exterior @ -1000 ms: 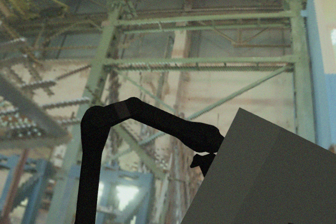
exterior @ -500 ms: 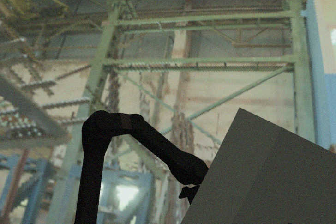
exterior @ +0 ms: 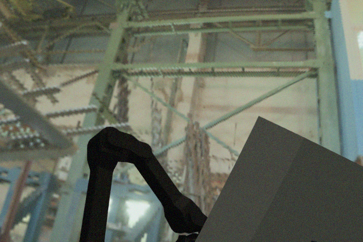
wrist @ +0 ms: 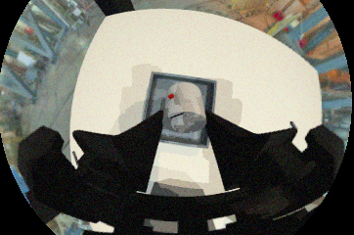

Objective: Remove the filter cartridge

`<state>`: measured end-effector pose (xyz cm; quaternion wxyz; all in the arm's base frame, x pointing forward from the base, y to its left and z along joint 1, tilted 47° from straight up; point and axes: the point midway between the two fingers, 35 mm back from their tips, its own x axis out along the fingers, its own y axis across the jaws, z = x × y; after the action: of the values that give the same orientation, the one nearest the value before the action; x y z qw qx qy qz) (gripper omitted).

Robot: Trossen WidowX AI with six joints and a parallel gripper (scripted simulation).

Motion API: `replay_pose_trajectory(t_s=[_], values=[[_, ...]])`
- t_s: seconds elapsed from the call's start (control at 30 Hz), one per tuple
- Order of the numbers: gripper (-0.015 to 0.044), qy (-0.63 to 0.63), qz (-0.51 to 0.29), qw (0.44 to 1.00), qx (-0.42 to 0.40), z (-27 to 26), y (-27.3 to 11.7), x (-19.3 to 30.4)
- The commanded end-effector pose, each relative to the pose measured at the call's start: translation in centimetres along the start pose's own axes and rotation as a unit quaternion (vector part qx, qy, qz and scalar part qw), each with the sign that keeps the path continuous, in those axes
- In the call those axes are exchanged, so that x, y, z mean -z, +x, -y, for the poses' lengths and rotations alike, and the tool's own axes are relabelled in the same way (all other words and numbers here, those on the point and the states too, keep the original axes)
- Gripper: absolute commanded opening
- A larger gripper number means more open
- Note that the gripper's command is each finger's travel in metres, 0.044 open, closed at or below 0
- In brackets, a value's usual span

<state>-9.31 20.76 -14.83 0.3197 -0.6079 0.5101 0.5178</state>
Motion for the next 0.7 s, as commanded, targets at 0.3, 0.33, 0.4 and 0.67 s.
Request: replay_pose_trajectory(t_s=[0.3, 0.33, 0.4, 0.67], values=[[0.0000, -0.008, 0.004, 1.000, -0.007, -0.4, 4.5, 2.1], [0.0000, -0.008, 0.004, 1.000, -0.007, -0.4, 4.9, 2.4], [0.0000, -0.008, 0.004, 1.000, -0.007, -0.4, 5.8, 3.0], [0.0079, -0.009, -0.001, 1.000, -0.004, -0.3, 6.5, 3.8]])
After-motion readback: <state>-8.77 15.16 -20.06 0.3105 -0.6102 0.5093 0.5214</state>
